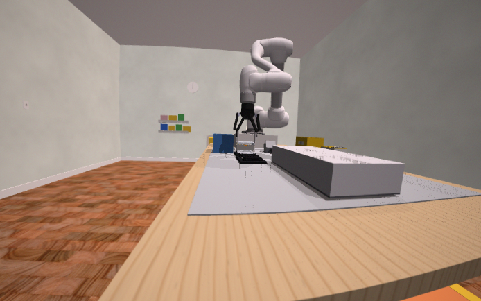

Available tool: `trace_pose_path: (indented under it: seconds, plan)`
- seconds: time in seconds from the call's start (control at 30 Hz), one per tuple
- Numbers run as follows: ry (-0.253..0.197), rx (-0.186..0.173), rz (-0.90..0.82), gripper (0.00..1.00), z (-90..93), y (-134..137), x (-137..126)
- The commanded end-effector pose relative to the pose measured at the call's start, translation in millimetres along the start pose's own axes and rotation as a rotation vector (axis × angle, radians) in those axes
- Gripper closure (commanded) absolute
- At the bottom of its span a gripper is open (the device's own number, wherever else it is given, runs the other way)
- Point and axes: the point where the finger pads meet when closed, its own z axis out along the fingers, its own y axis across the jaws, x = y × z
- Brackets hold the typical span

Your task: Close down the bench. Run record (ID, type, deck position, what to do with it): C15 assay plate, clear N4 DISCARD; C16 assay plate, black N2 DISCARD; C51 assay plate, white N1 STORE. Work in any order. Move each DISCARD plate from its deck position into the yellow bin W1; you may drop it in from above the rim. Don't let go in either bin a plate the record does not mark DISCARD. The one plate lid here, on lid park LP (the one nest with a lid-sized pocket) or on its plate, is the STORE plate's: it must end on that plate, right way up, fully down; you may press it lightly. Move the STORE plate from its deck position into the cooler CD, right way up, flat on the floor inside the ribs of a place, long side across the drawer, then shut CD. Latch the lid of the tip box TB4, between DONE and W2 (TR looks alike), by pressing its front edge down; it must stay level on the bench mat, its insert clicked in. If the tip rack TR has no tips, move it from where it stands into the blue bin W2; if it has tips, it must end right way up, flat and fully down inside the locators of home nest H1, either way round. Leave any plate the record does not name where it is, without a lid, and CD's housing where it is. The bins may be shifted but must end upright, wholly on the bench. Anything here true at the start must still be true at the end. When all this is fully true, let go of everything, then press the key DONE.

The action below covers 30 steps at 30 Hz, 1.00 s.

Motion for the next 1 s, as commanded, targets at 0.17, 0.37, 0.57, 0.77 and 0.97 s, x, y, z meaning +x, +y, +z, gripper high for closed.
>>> trace_pose_path:
  seconds: [0.17,0.37,0.57,0.77,0.97]
  plan:
    - [-0.002,0.0,0.0,0.34,12.3,2,-2]
    - [-0.002,0.0,0.0,0.34,20.3,2,-2]
    - [-0.002,0.0,0.0,0.34,25.6,2,-3]
    - [-0.002,0.0,0.0,0.34,33.6,2,-3]
    - [-0.002,0.0,0.0,0.34,41.6,2,-3]
